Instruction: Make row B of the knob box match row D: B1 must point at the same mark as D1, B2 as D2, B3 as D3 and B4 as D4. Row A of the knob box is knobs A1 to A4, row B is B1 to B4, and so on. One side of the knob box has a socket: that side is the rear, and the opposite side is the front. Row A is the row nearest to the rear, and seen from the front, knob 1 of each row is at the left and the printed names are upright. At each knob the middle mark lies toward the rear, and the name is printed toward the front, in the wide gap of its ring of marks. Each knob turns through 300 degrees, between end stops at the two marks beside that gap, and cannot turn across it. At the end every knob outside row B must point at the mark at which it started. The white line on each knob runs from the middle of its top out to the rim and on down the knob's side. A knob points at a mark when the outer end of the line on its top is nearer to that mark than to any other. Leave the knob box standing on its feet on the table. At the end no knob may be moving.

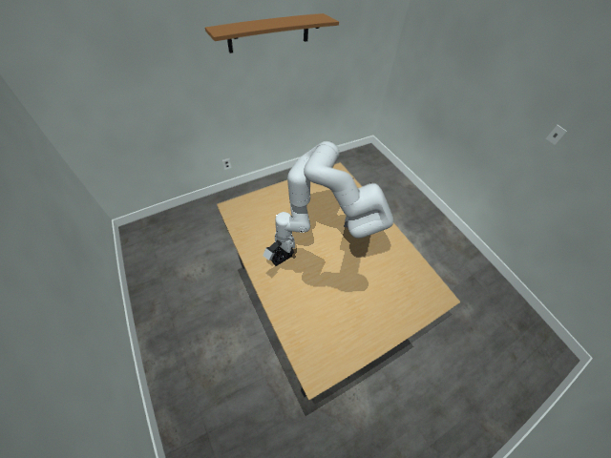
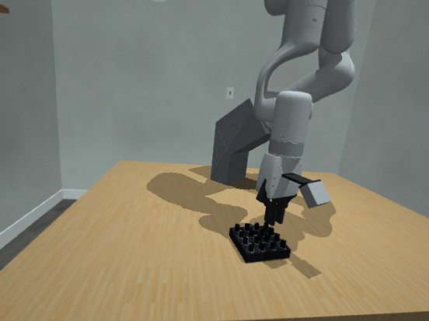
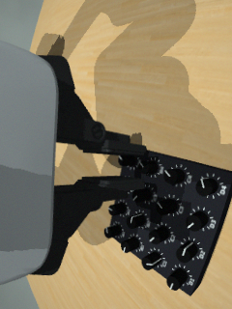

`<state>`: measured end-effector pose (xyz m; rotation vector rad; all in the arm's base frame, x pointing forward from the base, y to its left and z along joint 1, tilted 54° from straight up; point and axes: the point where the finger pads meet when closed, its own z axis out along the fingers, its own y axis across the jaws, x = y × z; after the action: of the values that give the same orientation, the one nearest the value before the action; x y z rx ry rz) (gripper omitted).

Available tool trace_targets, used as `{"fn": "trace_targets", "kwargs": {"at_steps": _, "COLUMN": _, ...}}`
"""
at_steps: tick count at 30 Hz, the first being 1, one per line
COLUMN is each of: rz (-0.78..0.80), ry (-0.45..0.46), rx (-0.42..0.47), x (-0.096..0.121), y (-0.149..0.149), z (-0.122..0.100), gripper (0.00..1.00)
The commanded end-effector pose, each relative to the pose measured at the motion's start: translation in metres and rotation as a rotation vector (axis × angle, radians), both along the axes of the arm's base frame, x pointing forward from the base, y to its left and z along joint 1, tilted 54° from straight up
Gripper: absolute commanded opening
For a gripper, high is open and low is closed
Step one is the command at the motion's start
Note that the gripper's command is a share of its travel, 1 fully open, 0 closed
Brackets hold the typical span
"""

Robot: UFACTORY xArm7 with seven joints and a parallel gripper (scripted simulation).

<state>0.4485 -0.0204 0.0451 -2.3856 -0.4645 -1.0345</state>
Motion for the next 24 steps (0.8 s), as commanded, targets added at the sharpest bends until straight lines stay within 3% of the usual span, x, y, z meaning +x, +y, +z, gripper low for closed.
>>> {"fn": "trace_targets", "kwargs": {"at_steps": 1, "rz": -0.003, "ry": -0.001, "rx": -0.001, "x": 0.0042, "y": 0.0022, "z": -0.0038, "gripper": 0.19}}
{"fn": "trace_targets", "kwargs": {"at_steps": 24, "rz": -0.003, "ry": -0.001, "rx": -0.001, "x": 0.0076, "y": 0.0054, "z": -0.0073, "gripper": 0.19}}
